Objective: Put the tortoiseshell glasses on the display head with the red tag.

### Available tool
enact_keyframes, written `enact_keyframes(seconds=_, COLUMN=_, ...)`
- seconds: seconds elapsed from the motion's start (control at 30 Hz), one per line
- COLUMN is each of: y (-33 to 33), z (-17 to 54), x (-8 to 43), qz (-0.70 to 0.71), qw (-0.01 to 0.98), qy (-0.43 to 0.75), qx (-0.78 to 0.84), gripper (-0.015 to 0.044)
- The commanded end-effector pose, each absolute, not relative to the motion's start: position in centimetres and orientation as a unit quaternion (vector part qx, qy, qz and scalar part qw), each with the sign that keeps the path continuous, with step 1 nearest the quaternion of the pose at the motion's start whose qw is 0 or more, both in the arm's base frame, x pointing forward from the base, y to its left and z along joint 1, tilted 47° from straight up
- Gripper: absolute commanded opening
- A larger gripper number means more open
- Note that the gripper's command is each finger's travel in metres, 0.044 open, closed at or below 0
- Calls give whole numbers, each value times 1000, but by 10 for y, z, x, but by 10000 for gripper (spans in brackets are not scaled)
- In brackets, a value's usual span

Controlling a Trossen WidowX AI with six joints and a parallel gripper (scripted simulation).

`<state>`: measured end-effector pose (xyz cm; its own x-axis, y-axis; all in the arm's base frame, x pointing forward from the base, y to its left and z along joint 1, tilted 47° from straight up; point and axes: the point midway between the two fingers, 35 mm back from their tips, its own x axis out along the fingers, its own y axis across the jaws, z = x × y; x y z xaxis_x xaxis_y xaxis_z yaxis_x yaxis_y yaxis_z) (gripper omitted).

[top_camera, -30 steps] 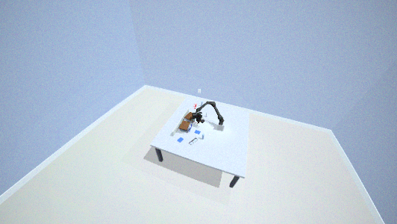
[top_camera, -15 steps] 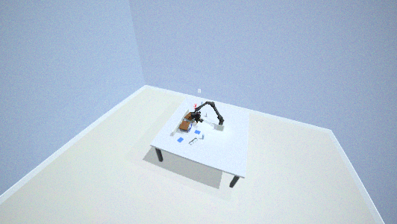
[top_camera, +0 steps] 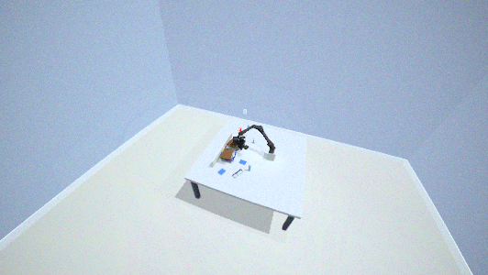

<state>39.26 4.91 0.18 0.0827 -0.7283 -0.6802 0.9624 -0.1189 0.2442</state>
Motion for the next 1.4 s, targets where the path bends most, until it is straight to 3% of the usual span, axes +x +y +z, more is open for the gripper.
enact_keyframes(seconds=0.0, y=50, z=5, x=400, qz=-654, qw=646, qy=163, qx=357, gripper=0)
enact_keyframes(seconds=1.37, y=47, z=12, x=429, qz=-654, qw=647, qy=163, qx=358, gripper=0)
